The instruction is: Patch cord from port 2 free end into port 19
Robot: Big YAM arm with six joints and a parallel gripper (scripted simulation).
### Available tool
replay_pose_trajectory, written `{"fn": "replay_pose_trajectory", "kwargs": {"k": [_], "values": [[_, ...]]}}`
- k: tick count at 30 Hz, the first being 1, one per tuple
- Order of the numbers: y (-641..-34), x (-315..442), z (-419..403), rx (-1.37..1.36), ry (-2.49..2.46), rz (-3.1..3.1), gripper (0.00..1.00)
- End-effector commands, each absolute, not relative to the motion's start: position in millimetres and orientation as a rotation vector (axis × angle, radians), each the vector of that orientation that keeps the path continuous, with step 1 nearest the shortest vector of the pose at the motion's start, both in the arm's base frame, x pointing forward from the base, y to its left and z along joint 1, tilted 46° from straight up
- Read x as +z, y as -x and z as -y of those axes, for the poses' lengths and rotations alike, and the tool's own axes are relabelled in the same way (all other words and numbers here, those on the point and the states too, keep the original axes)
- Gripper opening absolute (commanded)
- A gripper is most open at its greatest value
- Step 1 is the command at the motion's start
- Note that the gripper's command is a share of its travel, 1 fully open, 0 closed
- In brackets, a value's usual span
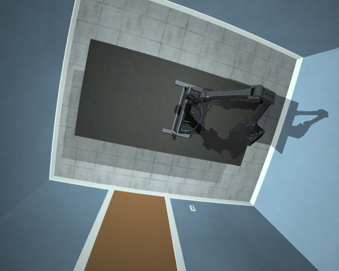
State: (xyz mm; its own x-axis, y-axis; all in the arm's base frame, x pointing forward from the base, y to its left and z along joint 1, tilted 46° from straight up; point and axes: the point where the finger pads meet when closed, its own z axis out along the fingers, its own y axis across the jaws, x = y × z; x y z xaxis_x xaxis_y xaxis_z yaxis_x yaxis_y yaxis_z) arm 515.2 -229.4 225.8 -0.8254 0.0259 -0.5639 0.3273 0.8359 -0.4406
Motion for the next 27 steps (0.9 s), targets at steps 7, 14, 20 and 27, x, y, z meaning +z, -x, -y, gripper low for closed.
{"fn": "replay_pose_trajectory", "kwargs": {"k": [7, 14, 20, 27], "values": [[-519.9, 246.2, 224.0, -0.720, -0.265, -2.419, 0.00], [-521.2, 232.8, 224.6, -0.719, -0.261, -2.444, 0.00], [-521.3, 226.4, 224.9, -0.718, -0.260, -2.456, 0.00], [-520.3, 228.5, 224.8, -0.719, -0.261, -2.452, 0.00]]}}
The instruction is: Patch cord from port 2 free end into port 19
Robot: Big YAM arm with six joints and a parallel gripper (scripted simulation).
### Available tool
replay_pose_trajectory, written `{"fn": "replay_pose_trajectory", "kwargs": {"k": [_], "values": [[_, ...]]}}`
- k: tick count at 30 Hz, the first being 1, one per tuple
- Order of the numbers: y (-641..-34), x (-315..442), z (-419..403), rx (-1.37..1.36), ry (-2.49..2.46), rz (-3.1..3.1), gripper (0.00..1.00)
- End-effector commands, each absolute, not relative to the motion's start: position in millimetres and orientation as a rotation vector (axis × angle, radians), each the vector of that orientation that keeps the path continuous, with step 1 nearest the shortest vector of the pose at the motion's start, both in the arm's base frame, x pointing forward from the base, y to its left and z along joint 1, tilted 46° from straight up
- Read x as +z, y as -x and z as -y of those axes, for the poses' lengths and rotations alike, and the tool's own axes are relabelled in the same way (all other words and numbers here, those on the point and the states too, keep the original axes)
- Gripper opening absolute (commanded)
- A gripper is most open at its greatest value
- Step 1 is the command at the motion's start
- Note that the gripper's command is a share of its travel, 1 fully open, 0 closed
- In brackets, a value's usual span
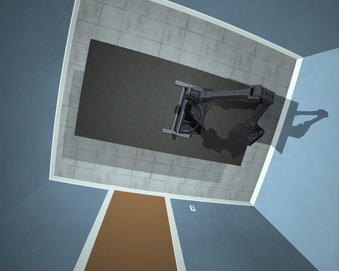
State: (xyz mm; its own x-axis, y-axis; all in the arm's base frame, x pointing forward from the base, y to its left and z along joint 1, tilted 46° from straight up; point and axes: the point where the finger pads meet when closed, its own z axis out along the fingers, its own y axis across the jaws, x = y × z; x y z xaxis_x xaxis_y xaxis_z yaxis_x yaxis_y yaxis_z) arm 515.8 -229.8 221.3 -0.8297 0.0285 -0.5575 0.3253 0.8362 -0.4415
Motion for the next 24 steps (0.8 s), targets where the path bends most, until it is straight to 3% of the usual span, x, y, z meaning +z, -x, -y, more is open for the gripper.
{"fn": "replay_pose_trajectory", "kwargs": {"k": [1, 24], "values": [[-520.0, 229.7, 224.7, -0.719, -0.261, -2.449, 0.00], [-518.5, 242.1, 223.3, -0.719, -0.263, -2.429, 0.00]]}}
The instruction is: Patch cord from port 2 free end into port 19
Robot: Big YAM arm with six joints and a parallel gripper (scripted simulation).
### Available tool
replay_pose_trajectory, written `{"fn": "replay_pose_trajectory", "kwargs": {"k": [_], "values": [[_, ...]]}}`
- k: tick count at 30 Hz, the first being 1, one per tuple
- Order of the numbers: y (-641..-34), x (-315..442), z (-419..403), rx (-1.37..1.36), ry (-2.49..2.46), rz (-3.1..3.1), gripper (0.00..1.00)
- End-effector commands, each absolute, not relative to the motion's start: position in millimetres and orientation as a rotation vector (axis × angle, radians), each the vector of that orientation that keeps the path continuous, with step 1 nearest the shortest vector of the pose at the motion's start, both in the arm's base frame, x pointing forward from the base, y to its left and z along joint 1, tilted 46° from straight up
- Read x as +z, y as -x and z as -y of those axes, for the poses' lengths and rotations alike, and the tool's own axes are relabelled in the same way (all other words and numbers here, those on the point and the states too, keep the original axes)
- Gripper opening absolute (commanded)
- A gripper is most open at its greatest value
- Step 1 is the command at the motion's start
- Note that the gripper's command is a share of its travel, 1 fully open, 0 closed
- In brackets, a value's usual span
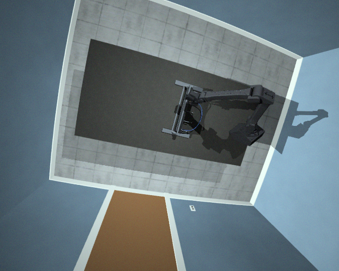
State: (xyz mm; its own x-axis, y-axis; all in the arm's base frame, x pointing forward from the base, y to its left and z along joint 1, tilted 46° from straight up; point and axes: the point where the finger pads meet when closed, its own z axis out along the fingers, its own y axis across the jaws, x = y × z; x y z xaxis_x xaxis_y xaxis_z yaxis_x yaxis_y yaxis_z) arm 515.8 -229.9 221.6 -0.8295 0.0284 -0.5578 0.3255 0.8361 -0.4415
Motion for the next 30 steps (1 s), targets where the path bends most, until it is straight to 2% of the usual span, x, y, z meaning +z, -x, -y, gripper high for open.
{"fn": "replay_pose_trajectory", "kwargs": {"k": [1, 30], "values": [[-518.6, 242.3, 223.3, -0.719, -0.263, -2.429, 0.00], [-523.4, 255.9, 221.7, -0.718, -0.261, -2.404, 0.00]]}}
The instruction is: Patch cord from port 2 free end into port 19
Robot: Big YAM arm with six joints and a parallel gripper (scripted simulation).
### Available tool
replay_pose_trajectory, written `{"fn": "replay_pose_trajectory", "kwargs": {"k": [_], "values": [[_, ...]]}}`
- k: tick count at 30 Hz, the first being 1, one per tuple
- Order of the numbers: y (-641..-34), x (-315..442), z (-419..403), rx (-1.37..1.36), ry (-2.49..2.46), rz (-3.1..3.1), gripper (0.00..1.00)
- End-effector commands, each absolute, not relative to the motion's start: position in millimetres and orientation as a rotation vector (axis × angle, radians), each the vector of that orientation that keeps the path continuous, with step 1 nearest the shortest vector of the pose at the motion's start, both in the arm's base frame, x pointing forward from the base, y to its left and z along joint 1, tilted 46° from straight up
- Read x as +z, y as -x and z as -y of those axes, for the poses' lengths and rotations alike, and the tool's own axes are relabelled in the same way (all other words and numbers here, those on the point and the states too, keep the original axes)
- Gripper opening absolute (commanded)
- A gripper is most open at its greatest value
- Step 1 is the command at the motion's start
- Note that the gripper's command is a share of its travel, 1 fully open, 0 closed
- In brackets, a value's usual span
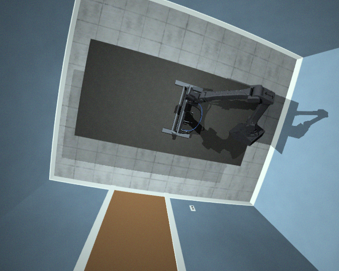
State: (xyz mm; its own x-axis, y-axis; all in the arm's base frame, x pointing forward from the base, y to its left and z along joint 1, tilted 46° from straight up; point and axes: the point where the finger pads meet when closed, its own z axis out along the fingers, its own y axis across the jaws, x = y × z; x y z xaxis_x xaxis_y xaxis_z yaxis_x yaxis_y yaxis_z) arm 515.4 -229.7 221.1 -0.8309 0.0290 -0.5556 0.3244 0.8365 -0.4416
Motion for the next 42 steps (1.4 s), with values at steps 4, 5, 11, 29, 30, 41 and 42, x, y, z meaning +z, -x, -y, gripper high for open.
{"fn": "replay_pose_trajectory", "kwargs": {"k": [4, 5, 11, 29, 30, 41, 42], "values": [[-524.7, 258.7, 221.4, -0.718, -0.261, -2.398, 0.00], [-524.9, 259.4, 221.2, -0.718, -0.260, -2.396, 0.00], [-525.8, 261.6, 220.6, -0.718, -0.259, -2.391, 0.00], [-525.5, 261.1, 220.9, -0.718, -0.260, -2.393, 0.00], [-525.5, 261.0, 220.9, -0.718, -0.260, -2.394, 0.00], [-525.6, 262.0, 220.1, -0.718, -0.258, -2.393, 0.00], [-525.8, 262.1, 220.1, -0.718, -0.258, -2.393, 0.00]]}}
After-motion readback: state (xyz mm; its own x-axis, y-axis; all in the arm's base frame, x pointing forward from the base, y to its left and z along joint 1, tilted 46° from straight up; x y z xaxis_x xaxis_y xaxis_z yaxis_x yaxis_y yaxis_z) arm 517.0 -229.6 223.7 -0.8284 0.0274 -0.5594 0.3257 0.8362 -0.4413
